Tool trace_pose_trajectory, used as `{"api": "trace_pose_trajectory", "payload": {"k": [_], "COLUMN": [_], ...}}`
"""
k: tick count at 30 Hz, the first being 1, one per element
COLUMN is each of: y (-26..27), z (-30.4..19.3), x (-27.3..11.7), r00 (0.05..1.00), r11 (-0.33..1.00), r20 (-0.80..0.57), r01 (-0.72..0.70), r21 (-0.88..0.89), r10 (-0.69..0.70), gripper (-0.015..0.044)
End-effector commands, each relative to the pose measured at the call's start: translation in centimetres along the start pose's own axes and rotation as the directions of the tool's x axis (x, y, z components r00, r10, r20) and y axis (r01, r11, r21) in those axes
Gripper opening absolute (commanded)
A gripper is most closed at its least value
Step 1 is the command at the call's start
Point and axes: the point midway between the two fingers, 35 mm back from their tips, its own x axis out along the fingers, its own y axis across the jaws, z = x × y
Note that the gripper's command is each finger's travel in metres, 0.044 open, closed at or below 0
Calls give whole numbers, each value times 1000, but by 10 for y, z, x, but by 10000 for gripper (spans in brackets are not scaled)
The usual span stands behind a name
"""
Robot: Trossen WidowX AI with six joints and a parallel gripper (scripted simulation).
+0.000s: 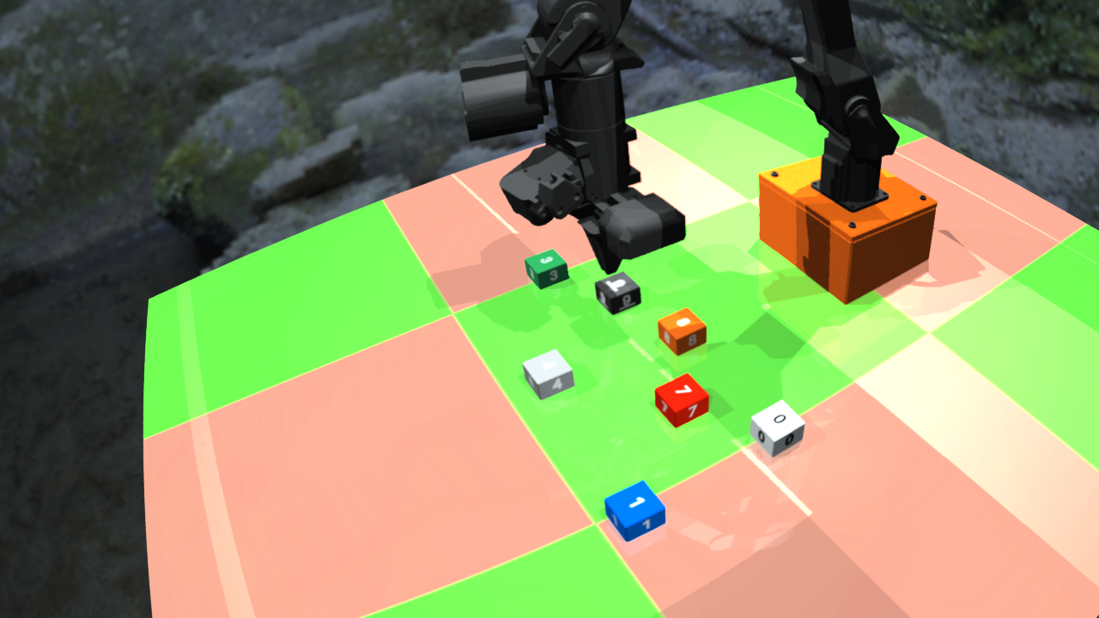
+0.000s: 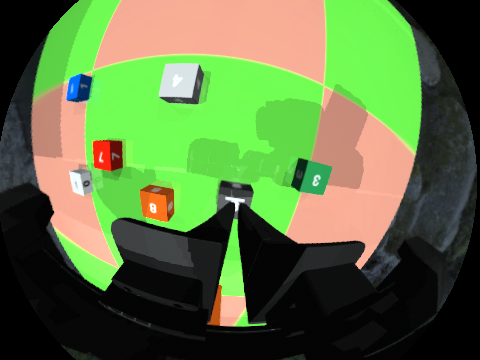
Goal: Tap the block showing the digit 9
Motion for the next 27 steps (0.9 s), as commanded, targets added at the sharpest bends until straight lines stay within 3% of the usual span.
{"api": "trace_pose_trajectory", "payload": {"k": [1,16,20,24,27], "y": [1,1,1,1,19], "z": [-2,-3,-2,-3,8], "x": [9,22,-6,-8,-15], "r00": [1000,1000,1000,1000,1000], "r11": [1000,1000,1000,1000,1000], "r20": [-8,-8,-7,-8,-4], "r01": [-5,-5,-4,-5,-5], "r21": [-5,-5,-5,-5,-12], "r10": [4,5,4,4,5], "gripper": [20,20,20,20,99]}}
